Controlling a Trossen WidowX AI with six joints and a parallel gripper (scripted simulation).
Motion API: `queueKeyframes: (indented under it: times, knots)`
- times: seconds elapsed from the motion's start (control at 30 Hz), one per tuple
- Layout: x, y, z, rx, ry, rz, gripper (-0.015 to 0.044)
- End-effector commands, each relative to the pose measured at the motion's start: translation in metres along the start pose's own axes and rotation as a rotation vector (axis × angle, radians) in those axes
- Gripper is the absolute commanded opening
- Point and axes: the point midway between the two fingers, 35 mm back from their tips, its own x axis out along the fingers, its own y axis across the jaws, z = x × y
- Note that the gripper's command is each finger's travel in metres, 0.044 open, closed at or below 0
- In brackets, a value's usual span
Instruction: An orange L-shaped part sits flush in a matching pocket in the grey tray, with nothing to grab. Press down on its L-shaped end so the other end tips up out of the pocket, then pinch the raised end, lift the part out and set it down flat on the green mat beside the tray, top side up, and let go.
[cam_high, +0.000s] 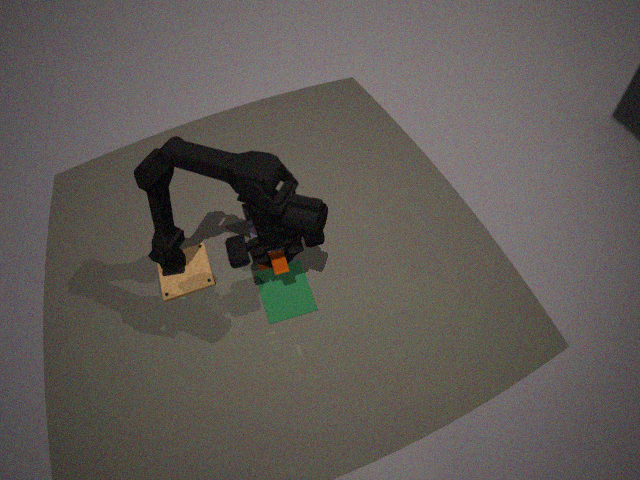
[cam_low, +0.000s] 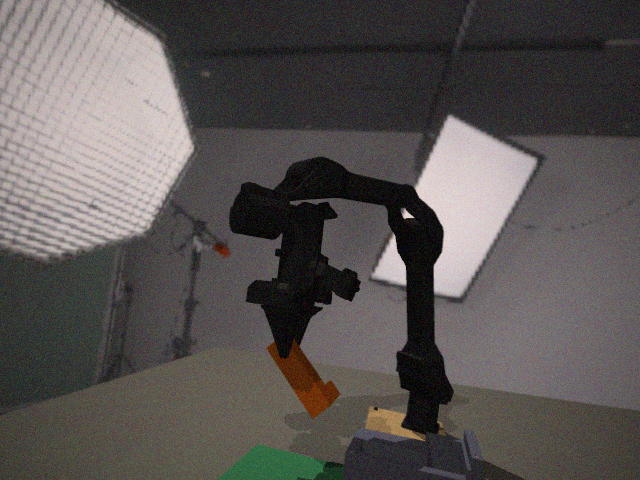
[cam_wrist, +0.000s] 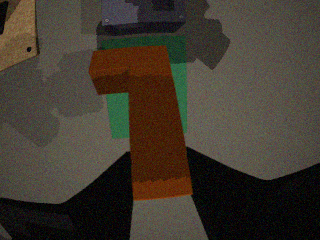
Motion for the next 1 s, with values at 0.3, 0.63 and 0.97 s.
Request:
queueKeyframes:
  times: [0.3, 0.63, 0.97]
  knots:
    - [0.02, -0.001, -0.001, -0.004, -0.003, -0.001, 0.0]
    - [0.036, -0.001, -0.001, -0.004, -0.003, -0.001, 0.0]
    - [0.051, -0.001, -0.001, -0.004, -0.003, -0.001, 0.0]
